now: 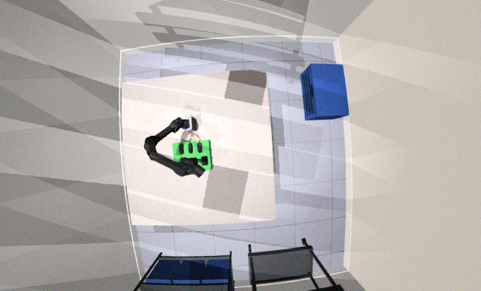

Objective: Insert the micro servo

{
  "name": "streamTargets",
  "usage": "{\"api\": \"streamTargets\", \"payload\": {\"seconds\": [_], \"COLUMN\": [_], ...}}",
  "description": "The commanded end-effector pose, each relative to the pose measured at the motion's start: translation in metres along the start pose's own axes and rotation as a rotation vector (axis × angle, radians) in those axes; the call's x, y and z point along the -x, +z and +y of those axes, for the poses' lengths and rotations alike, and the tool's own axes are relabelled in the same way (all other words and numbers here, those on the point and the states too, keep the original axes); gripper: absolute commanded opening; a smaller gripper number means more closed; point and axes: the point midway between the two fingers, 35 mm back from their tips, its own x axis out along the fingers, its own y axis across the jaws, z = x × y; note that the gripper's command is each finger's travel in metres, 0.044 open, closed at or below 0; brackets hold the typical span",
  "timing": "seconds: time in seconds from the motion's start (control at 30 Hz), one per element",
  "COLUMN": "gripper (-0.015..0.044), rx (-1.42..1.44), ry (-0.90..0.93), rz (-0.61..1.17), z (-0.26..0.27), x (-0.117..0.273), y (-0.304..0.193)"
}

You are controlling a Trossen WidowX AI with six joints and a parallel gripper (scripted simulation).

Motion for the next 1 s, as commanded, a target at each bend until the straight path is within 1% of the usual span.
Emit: {"api": "streamTargets", "payload": {"seconds": [0.0, 0.07, 0.97], "gripper": [0.0440, 0.0440, 0.0440], "rx": [-0.008, -0.011, -0.011], "ry": [0.009, 0.011, 0.011], "rz": [-0.007, -0.007, -0.007], "z": [0.001, 0.000, 0.000], "x": [0.029, 0.040, 0.040], "y": [-0.003, -0.006, -0.006]}}
